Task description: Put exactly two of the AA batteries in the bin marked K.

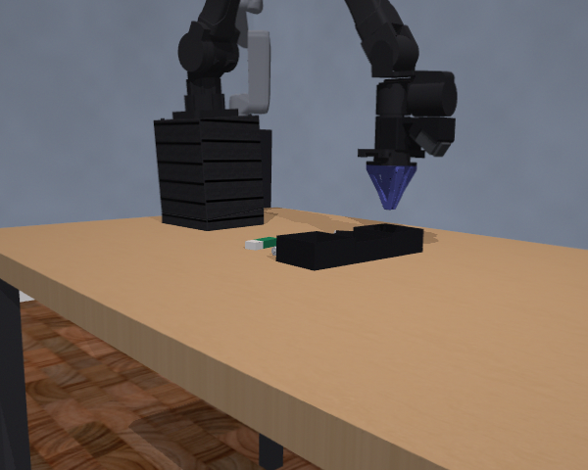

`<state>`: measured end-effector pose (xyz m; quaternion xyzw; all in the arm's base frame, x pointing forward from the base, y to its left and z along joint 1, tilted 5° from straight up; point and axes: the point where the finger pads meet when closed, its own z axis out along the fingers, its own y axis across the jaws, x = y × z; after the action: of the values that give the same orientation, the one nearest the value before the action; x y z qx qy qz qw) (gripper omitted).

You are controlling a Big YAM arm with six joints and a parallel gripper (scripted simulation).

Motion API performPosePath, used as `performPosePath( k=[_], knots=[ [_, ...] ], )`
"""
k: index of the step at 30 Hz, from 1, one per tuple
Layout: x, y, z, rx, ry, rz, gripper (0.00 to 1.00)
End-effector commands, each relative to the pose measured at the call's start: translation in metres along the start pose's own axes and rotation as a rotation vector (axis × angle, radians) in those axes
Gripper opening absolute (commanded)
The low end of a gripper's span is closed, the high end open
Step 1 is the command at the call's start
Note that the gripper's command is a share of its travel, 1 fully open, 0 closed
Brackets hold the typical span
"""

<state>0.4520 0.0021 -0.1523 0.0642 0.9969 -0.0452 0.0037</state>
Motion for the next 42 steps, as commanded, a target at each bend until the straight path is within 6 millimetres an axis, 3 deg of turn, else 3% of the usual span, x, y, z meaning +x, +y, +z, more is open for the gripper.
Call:
performPosePath(
  k=[1, 4, 5, 18, 21, 22, 24, 27, 29, 32, 36, 42],
  knots=[
    [-0.005, 0.007, -0.029, -0.001, -0.023, 0.000, 0.09],
    [-0.004, 0.007, -0.037, -0.001, -0.023, 0.000, 0.09],
    [-0.026, 0.010, -0.054, -0.008, -0.061, 0.003, 0.09],
    [-0.025, 0.010, -0.169, -0.012, -0.071, 0.004, 0.09],
    [-0.025, 0.010, -0.170, -0.012, -0.071, 0.004, 0.09],
    [0.004, 0.001, -0.137, 0.007, 0.017, 0.009, 0.09],
    [0.005, 0.000, -0.135, 0.007, 0.017, 0.010, 0.09],
    [0.002, 0.001, -0.134, 0.004, 0.003, 0.012, 0.09],
    [-0.015, 0.003, -0.144, -0.003, -0.030, 0.016, 0.09],
    [-0.025, 0.003, -0.162, -0.010, -0.064, 0.019, 0.09],
    [-0.010, 0.000, -0.151, -0.002, -0.025, 0.016, 0.09],
    [-0.016, 0.000, -0.155, -0.004, -0.037, 0.017, 0.09]
  ],
)
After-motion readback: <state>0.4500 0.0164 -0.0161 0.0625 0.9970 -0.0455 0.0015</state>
